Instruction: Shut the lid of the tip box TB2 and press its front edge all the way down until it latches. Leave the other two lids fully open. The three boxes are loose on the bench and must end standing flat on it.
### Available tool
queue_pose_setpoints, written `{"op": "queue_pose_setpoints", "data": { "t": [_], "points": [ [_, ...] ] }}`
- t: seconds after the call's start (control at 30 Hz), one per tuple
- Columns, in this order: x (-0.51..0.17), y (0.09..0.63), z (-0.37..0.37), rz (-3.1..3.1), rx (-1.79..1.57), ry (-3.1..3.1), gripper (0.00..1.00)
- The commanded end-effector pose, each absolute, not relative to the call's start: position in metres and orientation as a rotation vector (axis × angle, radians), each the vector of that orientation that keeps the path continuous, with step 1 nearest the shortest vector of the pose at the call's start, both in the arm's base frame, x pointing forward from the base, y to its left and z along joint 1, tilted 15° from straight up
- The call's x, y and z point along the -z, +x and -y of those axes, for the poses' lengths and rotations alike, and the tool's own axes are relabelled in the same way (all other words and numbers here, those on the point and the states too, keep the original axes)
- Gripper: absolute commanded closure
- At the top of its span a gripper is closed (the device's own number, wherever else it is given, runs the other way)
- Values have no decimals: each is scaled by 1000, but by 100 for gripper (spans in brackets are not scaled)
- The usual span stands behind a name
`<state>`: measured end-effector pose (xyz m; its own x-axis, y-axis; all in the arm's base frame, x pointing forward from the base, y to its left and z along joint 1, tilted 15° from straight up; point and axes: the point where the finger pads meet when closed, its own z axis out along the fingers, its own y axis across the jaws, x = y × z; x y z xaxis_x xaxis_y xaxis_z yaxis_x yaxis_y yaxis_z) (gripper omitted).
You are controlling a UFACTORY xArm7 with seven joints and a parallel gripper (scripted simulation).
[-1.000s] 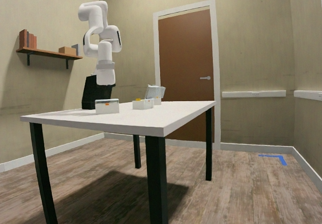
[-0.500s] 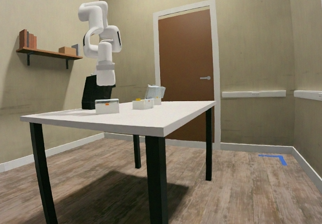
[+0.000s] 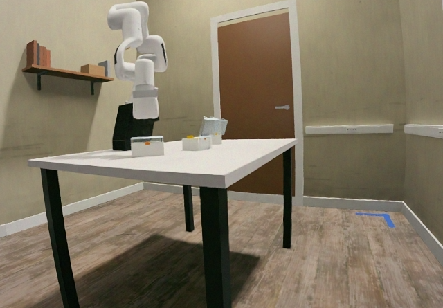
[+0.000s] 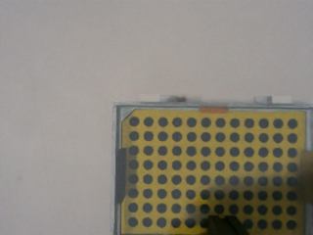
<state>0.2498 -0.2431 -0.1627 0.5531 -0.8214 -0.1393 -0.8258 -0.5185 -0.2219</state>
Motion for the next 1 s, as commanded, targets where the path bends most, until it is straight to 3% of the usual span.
{"op": "queue_pose_setpoints", "data": {
  "t": [0.0, 0.97],
  "points": [
    [164, 251, 244, -1373, -20, -2530, 100],
    [166, 251, 244, -1373, -20, -2530, 100]
  ]
}}
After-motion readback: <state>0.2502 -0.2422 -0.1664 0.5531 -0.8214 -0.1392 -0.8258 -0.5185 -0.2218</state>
